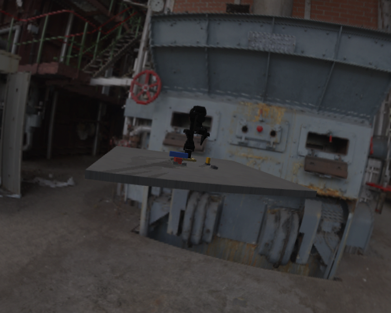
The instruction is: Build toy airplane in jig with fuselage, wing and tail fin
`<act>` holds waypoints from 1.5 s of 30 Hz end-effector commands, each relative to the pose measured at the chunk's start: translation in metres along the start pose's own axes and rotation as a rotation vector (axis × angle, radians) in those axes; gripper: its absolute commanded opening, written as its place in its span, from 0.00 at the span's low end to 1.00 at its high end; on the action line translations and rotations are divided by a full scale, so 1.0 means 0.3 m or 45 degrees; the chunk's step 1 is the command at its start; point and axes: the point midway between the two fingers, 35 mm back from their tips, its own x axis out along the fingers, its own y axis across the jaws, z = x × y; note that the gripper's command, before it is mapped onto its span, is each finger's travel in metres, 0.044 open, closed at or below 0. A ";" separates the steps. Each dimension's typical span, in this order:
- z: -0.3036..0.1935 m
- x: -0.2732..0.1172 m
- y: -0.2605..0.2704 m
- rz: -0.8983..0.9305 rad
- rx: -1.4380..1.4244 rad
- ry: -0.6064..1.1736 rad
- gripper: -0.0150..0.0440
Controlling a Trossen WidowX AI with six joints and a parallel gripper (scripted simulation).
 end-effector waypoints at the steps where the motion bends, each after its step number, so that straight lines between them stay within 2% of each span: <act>1: -0.044 -0.002 0.169 0.003 0.007 0.003 1.00; 8: -0.193 0.003 0.442 0.012 0.007 0.008 1.00; 13: -0.319 0.012 0.563 0.016 0.007 0.011 1.00; 18: -0.324 0.019 0.567 0.016 0.007 0.011 1.00; 24: -0.325 0.196 0.569 0.016 0.007 0.011 1.00; 45: -0.323 0.303 0.571 0.017 0.015 0.011 1.00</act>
